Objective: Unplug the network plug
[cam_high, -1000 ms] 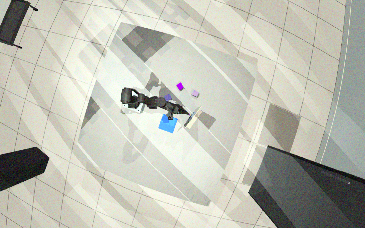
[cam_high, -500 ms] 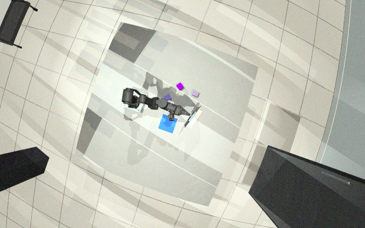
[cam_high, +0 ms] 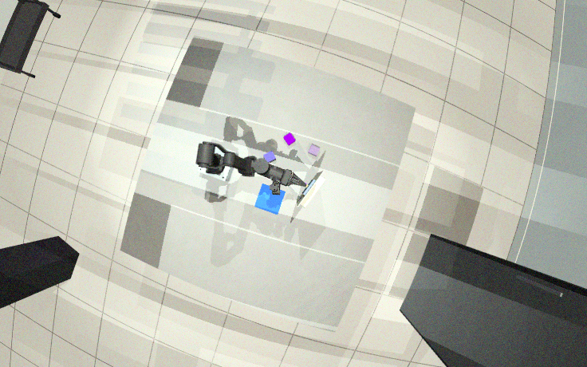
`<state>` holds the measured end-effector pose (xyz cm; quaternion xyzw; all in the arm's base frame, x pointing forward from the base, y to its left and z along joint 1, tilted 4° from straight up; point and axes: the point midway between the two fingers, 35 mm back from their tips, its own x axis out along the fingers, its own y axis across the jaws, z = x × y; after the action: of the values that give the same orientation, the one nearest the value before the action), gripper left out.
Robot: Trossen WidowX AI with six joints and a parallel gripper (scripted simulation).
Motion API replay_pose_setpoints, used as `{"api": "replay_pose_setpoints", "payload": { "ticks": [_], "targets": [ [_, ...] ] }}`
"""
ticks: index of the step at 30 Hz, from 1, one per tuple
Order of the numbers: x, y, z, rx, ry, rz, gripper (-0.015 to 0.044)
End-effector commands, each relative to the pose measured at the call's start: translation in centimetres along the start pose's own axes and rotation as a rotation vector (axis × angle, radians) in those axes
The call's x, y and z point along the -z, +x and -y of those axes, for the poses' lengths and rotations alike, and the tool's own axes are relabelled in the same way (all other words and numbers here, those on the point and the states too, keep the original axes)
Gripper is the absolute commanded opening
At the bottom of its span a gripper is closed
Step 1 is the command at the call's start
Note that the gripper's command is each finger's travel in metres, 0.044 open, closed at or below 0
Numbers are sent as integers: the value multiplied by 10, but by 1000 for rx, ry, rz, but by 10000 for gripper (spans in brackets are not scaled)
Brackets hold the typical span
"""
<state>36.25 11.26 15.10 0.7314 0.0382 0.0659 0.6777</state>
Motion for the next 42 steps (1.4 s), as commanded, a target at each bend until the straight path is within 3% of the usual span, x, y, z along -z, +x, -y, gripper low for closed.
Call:
{"api": "replay_pose_setpoints", "payload": {
  "ticks": [1, 42],
  "targets": [
    [1, -3, 1, 2, 3, -4, 0],
    [11, -30, 1, 4, 4, -4, 0]
  ]
}}
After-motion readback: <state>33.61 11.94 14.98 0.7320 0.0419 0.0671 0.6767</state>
